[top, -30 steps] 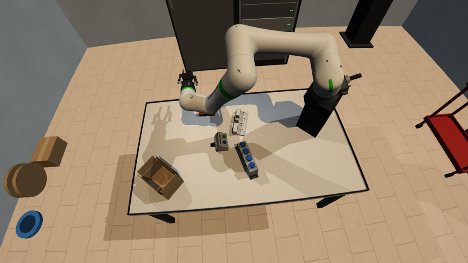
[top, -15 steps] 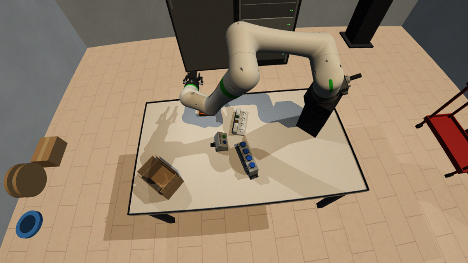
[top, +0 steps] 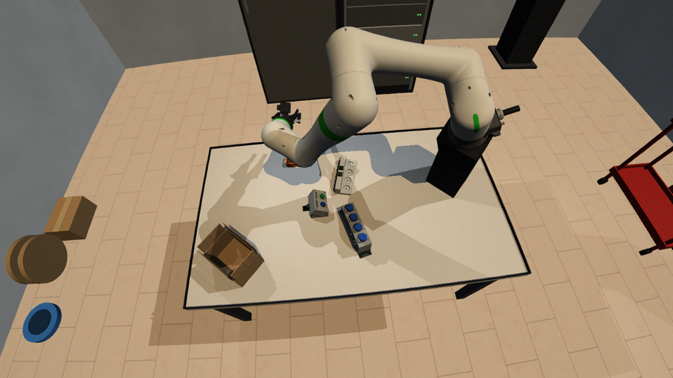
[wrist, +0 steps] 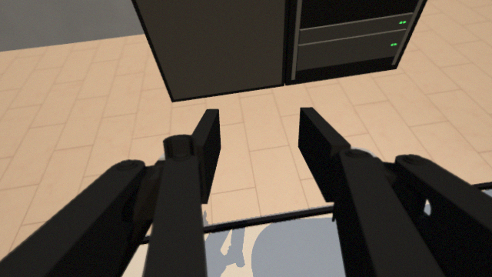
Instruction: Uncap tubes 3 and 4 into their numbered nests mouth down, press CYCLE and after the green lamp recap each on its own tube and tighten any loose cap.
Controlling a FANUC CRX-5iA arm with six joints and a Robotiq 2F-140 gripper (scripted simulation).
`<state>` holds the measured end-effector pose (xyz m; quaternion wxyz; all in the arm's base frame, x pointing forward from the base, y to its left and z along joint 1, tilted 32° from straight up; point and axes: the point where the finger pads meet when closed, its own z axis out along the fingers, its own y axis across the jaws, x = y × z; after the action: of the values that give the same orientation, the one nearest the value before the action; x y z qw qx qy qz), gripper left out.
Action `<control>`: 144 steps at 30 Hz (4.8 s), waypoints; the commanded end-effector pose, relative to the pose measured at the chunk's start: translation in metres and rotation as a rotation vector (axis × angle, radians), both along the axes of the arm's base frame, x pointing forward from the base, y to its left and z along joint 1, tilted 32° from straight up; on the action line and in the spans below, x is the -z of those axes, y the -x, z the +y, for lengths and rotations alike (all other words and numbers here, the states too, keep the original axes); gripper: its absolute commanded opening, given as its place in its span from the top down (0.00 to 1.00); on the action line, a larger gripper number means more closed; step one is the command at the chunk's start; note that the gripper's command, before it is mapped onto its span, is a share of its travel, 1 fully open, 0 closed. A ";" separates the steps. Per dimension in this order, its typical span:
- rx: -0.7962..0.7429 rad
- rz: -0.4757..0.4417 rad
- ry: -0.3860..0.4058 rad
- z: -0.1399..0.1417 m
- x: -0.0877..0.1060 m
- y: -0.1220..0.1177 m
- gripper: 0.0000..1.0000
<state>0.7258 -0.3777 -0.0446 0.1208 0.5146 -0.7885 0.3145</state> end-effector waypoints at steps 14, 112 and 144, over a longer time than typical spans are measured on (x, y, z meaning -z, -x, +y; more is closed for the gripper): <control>-0.080 0.084 -0.163 0.045 0.025 0.042 0.59; -0.668 -0.056 -0.773 0.365 0.059 0.189 0.59; -0.767 -0.161 -0.807 0.424 0.045 0.206 0.59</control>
<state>0.5194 0.0464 -0.0899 -0.2688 0.7444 -0.6095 0.0471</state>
